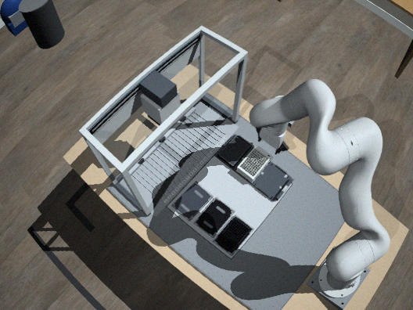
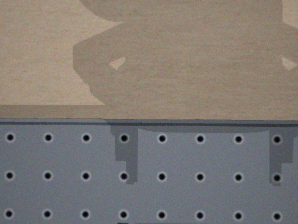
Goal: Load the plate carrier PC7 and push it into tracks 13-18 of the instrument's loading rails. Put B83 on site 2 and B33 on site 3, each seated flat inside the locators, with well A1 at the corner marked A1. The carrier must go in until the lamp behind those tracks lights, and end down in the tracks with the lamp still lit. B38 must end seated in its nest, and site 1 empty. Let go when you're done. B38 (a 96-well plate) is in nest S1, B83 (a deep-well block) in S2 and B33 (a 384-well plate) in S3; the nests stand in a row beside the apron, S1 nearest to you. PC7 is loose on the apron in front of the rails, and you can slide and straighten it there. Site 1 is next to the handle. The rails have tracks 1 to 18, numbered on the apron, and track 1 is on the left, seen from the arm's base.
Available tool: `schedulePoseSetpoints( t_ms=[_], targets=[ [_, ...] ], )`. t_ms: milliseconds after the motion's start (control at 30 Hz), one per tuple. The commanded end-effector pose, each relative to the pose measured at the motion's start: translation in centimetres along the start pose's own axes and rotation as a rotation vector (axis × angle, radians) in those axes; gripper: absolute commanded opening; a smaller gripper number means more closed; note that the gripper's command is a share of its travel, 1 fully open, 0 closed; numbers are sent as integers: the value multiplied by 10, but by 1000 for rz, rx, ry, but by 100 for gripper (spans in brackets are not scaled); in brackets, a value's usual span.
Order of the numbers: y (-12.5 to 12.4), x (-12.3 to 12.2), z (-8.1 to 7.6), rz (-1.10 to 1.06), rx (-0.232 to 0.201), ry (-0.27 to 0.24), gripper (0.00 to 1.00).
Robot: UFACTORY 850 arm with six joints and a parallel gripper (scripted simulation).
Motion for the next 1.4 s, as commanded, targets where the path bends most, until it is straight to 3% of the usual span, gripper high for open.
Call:
schedulePoseSetpoints(
  t_ms=[0,367,1367],
  targets=[
    [-1,1,9,0,2,1,100],
    [-1,1,24,0,2,1,100],
    [-1,1,34,0,2,1,100]
  ],
)
Point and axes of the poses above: the point where the finger pads meet when closed, its own z axis out along the fingers, its own y axis across the jaws, x = y × z, the point moved 6 cm from there along -z, back along the fingers, and after that the axes turned 8 degrees about -z, right-handed, at the moved point
